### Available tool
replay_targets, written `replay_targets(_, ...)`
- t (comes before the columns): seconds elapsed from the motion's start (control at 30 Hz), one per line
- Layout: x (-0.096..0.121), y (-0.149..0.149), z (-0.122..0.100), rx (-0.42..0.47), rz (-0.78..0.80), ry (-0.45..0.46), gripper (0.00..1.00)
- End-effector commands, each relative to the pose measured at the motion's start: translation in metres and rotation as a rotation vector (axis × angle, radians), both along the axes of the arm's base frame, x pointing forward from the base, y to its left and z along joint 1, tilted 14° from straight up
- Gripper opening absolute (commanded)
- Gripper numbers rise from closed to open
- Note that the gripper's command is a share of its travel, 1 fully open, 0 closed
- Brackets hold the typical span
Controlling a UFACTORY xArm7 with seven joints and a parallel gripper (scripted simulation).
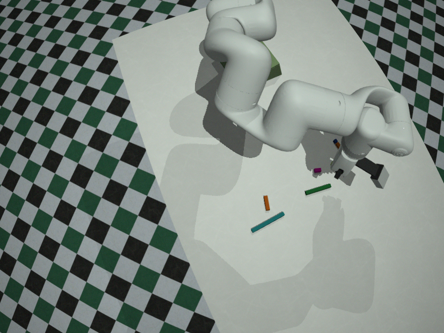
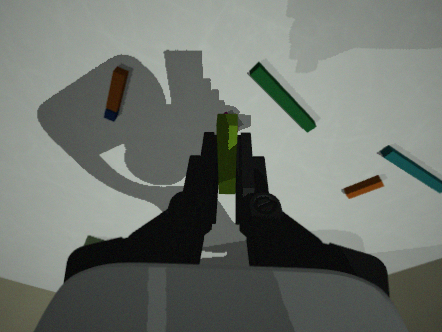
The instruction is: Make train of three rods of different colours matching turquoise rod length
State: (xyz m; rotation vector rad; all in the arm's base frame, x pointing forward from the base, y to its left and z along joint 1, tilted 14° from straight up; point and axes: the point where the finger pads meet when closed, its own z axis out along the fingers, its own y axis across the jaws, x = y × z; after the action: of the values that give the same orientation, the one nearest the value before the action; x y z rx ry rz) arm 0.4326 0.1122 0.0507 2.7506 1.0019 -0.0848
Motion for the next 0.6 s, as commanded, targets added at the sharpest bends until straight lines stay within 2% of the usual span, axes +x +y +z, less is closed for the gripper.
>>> replay_targets(0.0,-0.008,0.028,-0.005,-0.008,-0.160,-0.049,0.04)
replay_targets(0.27,-0.026,0.068,-0.015,-0.005,-0.406,-0.111,0.04)
replay_targets(0.57,-0.031,0.078,-0.018,-0.004,-0.468,-0.127,0.04)
